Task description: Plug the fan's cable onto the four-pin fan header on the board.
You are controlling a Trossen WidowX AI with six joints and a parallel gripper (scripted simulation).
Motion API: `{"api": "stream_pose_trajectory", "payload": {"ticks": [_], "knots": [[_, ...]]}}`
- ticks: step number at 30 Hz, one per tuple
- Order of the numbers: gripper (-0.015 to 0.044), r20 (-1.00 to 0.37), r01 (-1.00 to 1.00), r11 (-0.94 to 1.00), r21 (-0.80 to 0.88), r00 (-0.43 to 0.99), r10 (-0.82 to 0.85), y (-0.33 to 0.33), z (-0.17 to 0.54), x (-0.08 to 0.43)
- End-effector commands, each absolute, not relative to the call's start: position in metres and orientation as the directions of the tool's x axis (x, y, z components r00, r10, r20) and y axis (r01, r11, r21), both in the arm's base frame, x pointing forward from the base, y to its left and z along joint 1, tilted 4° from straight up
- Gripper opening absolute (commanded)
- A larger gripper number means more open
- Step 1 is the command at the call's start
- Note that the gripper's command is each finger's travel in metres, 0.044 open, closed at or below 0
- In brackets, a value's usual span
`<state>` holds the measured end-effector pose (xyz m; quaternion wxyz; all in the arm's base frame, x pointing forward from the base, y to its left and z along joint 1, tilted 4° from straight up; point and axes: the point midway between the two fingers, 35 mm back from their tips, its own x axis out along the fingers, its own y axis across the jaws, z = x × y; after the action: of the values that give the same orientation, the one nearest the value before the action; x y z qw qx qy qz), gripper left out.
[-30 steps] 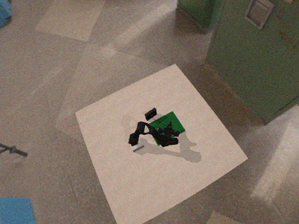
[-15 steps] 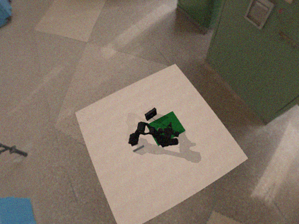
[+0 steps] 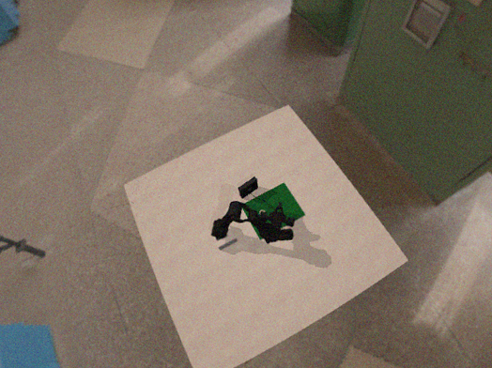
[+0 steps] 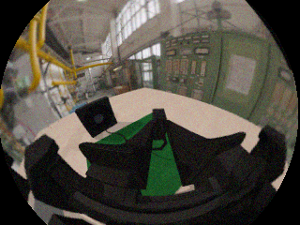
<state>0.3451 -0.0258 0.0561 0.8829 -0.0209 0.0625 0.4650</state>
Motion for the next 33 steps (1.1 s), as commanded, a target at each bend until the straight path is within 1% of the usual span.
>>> {"api": "stream_pose_trajectory", "payload": {"ticks": [1,33], "knots": [[0.0000,-0.127,-0.825,0.565,0.024,0.558,0.820,-0.026,0.052,0.344],[0.0000,-0.127,-0.825,0.565,0.024,0.558,0.820,-0.026,0.026,0.343]]}}
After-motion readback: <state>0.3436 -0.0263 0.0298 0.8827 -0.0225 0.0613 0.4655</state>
